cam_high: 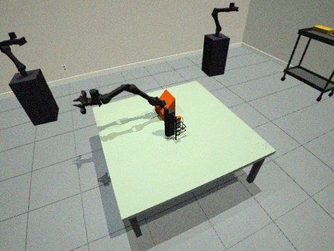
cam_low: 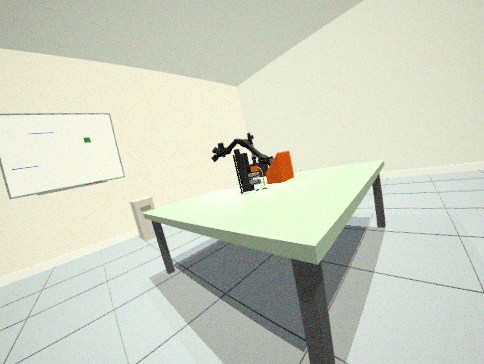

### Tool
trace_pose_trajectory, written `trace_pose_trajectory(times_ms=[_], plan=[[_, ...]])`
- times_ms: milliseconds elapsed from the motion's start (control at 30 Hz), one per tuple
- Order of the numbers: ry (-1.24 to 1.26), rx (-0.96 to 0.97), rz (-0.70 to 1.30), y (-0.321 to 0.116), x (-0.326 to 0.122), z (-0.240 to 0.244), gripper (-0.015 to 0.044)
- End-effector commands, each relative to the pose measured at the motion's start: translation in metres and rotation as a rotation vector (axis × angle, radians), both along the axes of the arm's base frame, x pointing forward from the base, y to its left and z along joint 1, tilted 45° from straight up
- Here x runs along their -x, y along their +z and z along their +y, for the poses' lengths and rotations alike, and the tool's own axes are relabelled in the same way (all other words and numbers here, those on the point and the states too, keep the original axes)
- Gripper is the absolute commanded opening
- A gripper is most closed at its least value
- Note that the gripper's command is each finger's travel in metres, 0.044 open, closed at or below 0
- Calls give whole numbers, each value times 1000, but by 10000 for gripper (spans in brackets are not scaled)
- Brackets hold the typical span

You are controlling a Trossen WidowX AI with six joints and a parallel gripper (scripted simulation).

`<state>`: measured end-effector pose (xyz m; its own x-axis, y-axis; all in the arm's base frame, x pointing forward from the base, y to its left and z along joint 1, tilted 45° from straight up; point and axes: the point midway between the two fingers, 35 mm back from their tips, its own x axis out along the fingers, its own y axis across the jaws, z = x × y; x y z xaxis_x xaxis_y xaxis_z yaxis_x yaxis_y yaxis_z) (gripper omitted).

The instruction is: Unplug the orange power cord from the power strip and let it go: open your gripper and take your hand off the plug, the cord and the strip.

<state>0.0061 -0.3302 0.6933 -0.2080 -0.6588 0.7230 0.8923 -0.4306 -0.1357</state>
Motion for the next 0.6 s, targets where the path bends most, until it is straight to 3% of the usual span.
trace_pose_trajectory(times_ms=[0, 300, 567], plan=[[91, -100, 30, -23, -42, -25, 160], [317, -319, 147, -85, -158, -54, 160], [509, -486, 299, -146, -266, -40, 160]])
